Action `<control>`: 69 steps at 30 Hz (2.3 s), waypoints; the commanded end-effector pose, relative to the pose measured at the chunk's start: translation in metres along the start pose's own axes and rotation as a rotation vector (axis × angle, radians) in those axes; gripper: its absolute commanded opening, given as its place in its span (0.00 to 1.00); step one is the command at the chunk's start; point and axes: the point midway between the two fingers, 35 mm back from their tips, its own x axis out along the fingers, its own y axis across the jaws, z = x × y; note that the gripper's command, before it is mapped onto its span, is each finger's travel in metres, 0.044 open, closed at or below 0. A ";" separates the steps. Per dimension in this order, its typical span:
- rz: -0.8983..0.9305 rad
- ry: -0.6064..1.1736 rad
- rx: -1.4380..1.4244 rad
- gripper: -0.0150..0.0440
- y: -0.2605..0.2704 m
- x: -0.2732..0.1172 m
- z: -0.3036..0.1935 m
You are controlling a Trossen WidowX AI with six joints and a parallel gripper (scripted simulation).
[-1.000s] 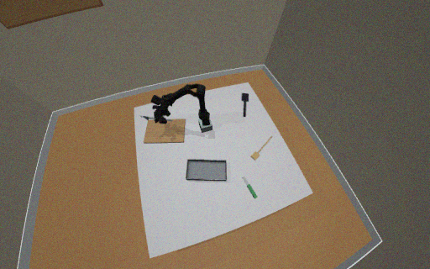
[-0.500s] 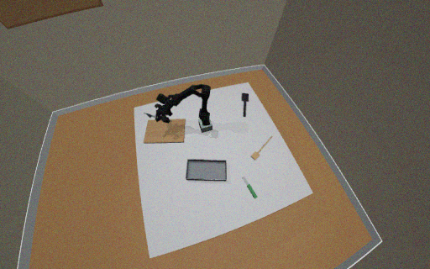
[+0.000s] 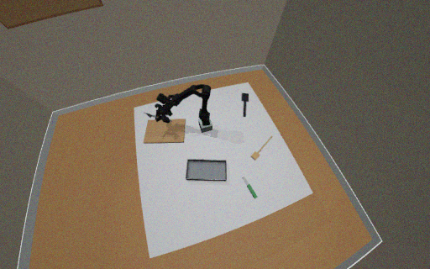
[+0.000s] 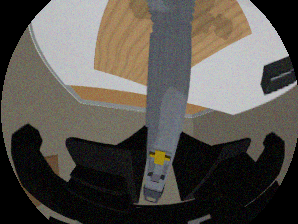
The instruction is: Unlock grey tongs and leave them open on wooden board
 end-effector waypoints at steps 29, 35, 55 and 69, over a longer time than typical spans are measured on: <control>-0.007 -0.149 0.038 0.00 0.005 0.017 -0.002; -0.008 -0.235 0.050 0.00 0.007 0.025 -0.001; -0.013 -0.531 0.052 0.00 0.006 0.044 0.006; -0.010 -0.740 0.038 0.00 0.003 0.048 0.011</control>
